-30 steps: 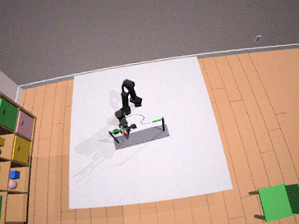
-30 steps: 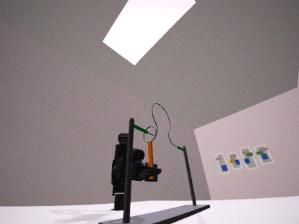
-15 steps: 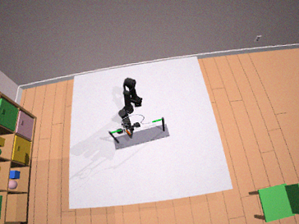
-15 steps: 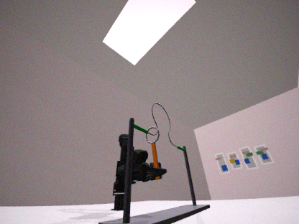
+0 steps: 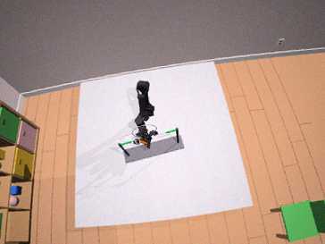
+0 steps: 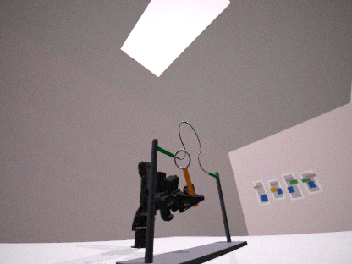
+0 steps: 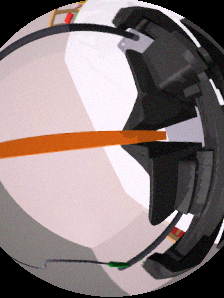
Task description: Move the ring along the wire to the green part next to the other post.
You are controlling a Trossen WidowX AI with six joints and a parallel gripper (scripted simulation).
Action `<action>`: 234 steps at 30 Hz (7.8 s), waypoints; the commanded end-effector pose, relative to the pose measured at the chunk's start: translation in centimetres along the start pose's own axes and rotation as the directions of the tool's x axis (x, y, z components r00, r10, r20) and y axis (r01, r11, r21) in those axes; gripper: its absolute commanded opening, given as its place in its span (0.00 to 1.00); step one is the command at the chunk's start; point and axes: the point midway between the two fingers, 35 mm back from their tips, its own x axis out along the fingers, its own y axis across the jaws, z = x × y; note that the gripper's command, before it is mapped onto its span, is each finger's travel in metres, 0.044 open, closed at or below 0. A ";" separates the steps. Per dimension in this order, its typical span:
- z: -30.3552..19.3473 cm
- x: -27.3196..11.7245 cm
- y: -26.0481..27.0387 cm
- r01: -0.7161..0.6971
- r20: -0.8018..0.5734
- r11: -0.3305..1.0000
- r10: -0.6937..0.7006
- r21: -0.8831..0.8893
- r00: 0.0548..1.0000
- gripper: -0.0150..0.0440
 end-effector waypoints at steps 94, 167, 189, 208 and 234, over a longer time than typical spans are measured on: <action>19.6 -6.5 15.5 -0.107 0.162 -0.147 0.441 0.983 0.883 0.00; 17.8 -6.4 14.6 0.008 -0.261 0.615 0.324 0.789 0.909 0.00; 16.9 -6.3 13.7 0.068 -0.372 0.819 0.184 0.570 0.910 0.00; 16.4 -6.3 12.8 0.112 -0.421 0.936 0.041 0.333 0.906 0.00; 16.0 -6.4 11.4 0.151 -0.414 0.988 -0.139 -0.003 0.899 0.00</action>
